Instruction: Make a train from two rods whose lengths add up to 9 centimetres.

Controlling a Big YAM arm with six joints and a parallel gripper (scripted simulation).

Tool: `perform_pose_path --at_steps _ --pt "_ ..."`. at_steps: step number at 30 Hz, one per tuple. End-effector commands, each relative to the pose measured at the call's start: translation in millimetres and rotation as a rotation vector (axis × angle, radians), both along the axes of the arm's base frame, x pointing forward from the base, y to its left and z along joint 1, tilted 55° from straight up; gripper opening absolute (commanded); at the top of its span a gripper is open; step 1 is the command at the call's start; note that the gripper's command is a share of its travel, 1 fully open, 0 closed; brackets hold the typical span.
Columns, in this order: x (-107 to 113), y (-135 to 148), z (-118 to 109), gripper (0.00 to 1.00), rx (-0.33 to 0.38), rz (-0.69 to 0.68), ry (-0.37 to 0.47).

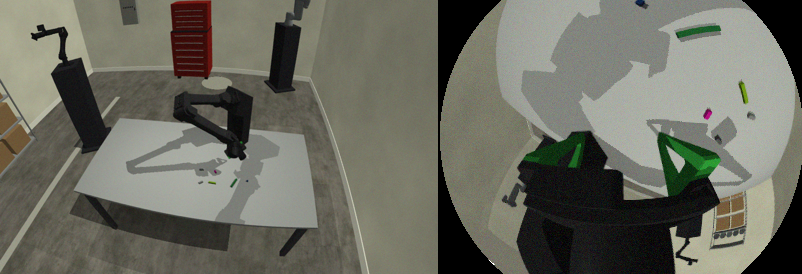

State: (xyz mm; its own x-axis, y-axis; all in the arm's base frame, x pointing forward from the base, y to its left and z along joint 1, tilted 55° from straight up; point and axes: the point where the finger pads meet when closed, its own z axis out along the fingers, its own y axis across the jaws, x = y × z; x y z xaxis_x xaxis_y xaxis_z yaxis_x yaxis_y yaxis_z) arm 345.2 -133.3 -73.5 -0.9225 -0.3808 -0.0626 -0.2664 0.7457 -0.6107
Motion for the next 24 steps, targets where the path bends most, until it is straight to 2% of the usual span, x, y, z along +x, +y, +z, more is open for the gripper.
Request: perform_pose_path --at_steps 1,2,3,4,5,6,9,12,13,18,21,23,24 --pt "-10.3 -20.4 6.2 1.00 0.020 -0.067 -0.072" --pt "-10.8 -35.4 10.2 1.00 0.047 -0.108 -0.130" --pt "-10.8 -35.4 10.2 1.00 0.047 -0.106 -0.129" --pt "-12.0 -50.6 15.0 1.00 0.069 -0.145 -0.188" --pt "-12.0 -50.6 15.0 1.00 0.068 -0.143 -0.186" --pt "-13.8 -65.6 20.5 1.00 0.086 -0.178 -0.245" --pt "-13.8 -65.6 20.5 1.00 0.085 -0.176 -0.244" --pt "-23.0 -107.6 39.6 1.00 0.113 -0.259 -0.405" --pt "-23.0 -107.6 39.6 1.00 0.113 -0.259 -0.405" --pt "-42.5 -155.5 68.3 1.00 0.103 -0.327 -0.587" --pt "-49.9 -167.6 75.9 1.00 0.094 -0.341 -0.631" --pt "-54.5 -167.8 66.4 1.00 0.107 -0.351 -0.618" --pt "-47.7 -161.2 66.7 1.00 0.114 -0.328 -0.618"
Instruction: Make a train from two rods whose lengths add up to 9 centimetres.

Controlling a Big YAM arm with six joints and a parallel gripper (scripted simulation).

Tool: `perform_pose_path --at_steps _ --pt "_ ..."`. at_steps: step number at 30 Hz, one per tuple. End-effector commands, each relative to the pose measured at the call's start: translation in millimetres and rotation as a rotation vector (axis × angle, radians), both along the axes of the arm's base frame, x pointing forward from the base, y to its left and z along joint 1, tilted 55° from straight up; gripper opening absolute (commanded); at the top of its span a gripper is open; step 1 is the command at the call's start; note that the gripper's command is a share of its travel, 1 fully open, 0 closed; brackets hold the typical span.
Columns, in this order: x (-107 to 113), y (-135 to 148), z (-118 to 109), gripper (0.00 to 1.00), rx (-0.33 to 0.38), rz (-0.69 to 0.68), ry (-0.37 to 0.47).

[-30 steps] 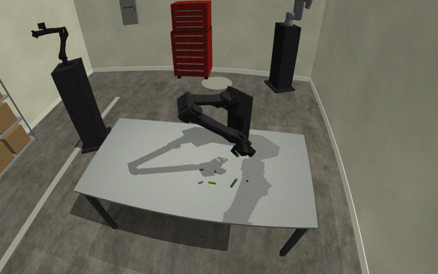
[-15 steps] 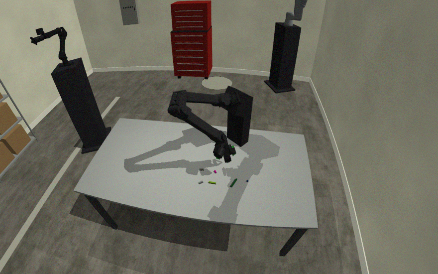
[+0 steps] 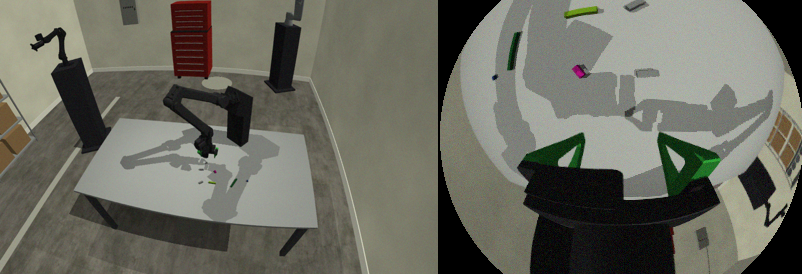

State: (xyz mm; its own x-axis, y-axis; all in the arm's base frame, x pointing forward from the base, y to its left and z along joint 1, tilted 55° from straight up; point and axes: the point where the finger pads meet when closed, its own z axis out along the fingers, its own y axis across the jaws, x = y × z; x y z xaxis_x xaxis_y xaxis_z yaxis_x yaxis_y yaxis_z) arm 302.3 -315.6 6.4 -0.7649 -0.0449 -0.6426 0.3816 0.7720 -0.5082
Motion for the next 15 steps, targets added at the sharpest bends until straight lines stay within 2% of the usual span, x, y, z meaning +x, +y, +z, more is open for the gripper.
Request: perform_pose_path --at_steps 1,2,3,4,15 --pt "-4.7 21.0 -13.2 1.00 0.028 0.029 0.012" --pt "-4.7 21.0 -13.2 1.00 0.028 0.029 0.012" --pt "5.4 11.3 1.7 1.00 -0.002 0.028 -0.018" --pt "5.9 9.3 3.9 1.00 -0.006 0.025 -0.022" --pt "0.9 6.6 2.4 1.00 -0.003 0.013 -0.018"
